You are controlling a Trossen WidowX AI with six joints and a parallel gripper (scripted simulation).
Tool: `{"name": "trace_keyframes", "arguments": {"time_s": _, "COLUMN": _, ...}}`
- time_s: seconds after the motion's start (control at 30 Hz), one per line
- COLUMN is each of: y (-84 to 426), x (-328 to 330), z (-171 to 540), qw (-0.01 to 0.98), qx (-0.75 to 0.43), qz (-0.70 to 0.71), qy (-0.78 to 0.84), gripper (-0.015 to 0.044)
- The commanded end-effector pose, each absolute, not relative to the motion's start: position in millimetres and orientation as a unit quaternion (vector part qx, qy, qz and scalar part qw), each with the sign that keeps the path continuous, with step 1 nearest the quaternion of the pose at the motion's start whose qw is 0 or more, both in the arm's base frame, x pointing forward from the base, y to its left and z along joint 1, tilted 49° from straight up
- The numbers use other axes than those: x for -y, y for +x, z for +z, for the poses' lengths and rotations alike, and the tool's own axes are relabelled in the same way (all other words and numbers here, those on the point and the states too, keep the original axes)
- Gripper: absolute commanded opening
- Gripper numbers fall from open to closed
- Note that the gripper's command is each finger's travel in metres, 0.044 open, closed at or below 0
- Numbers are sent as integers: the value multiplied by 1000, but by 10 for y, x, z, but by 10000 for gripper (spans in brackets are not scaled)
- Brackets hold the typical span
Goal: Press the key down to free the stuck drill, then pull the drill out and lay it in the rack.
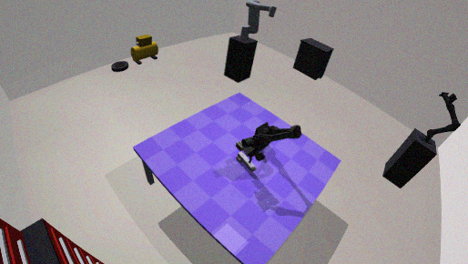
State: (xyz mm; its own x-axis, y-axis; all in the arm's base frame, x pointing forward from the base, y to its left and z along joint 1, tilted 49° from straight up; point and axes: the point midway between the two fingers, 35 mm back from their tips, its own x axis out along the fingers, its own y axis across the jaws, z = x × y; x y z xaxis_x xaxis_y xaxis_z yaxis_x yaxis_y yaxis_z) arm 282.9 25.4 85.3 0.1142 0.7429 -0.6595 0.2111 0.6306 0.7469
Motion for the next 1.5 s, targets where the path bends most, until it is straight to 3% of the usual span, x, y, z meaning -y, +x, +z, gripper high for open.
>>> {"name": "trace_keyframes", "arguments": {"time_s": 0.0, "y": 2829, "x": -291, "z": 828, "qw": 641, "qx": -635, "qz": 209, "qy": 378, "gripper": 0}}
{"name": "trace_keyframes", "arguments": {"time_s": 1.47, "y": 2809, "x": -409, "z": 753, "qw": 640, "qx": -635, "qz": 209, "qy": 378, "gripper": 0}}
